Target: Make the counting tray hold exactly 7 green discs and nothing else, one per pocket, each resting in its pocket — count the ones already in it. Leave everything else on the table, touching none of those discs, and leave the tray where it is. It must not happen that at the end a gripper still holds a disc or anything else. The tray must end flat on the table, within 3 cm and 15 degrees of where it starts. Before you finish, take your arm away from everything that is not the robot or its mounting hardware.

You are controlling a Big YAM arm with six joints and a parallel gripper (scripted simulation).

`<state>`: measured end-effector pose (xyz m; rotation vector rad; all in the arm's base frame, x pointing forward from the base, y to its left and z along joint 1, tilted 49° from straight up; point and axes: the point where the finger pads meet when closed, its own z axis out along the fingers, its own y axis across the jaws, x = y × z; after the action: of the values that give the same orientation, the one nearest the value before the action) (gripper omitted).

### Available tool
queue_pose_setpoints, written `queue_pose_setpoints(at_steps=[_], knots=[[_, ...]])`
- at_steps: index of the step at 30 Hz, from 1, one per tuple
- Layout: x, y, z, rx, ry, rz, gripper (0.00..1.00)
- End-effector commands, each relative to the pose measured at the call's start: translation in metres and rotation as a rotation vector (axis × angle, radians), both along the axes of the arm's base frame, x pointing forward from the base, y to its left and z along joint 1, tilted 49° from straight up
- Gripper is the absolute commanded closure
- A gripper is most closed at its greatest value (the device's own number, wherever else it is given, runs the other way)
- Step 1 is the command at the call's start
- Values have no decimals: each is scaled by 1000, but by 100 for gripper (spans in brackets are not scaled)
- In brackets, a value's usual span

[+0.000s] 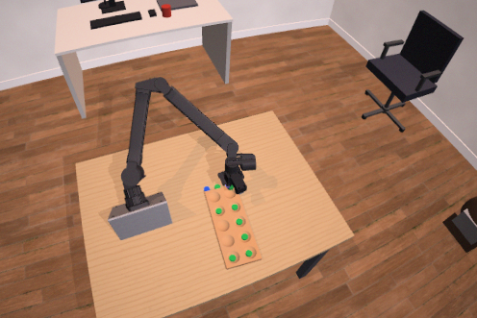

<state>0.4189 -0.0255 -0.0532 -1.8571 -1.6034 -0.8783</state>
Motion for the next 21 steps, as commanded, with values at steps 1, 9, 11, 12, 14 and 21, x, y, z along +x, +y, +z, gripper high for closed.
queue_pose_setpoints(at_steps=[1,9,11,12,14,21], knots=[[2,26,-30,5,42,-16,100],[23,7,-17,-14,-15,-56,100],[15,11,-21,-8,0,-55,100],[9,31,-30,-1,22,-16,100],[3,36,-38,5,43,-16,100],[7,31,-42,3,37,-37,100]])
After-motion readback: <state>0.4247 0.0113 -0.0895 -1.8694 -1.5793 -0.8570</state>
